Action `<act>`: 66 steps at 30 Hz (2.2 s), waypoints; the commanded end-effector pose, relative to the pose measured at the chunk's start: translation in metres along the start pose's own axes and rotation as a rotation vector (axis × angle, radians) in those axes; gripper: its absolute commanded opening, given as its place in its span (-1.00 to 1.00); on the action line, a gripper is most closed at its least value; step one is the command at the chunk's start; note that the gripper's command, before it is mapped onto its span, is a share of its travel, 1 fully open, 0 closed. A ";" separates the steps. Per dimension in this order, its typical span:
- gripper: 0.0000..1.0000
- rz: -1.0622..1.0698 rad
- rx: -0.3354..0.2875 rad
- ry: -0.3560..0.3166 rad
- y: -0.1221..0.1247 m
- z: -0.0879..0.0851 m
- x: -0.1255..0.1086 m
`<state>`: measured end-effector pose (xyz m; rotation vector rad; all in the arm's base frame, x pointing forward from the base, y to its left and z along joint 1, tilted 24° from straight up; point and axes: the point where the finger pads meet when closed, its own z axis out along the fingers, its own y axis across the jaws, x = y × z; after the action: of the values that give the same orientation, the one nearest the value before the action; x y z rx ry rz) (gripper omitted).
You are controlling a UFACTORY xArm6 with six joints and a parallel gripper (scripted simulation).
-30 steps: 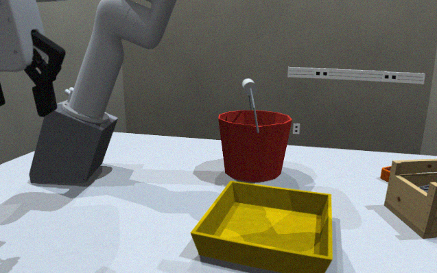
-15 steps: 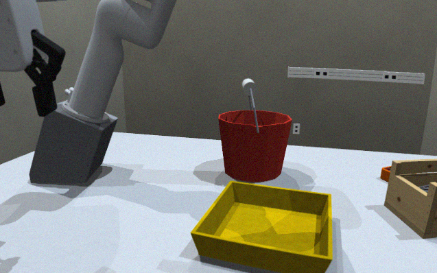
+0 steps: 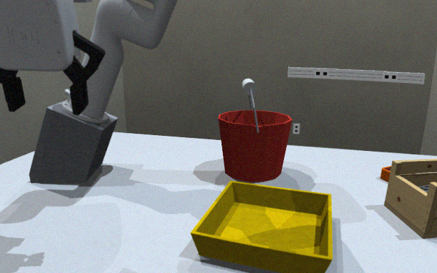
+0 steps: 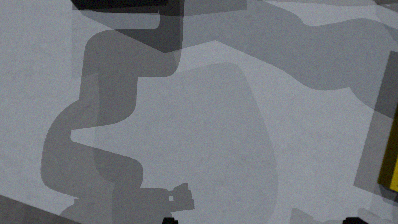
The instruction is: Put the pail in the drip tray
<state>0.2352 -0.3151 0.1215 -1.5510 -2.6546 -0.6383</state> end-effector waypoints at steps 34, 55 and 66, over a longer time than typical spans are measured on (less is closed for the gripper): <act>1.00 -1.125 0.208 0.001 0.194 0.006 0.092; 1.00 -1.685 0.271 0.000 0.262 0.010 0.170; 1.00 -2.064 0.299 -0.011 0.294 0.011 0.230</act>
<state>0.3665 -0.0165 0.2484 1.3951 -3.0459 -0.0398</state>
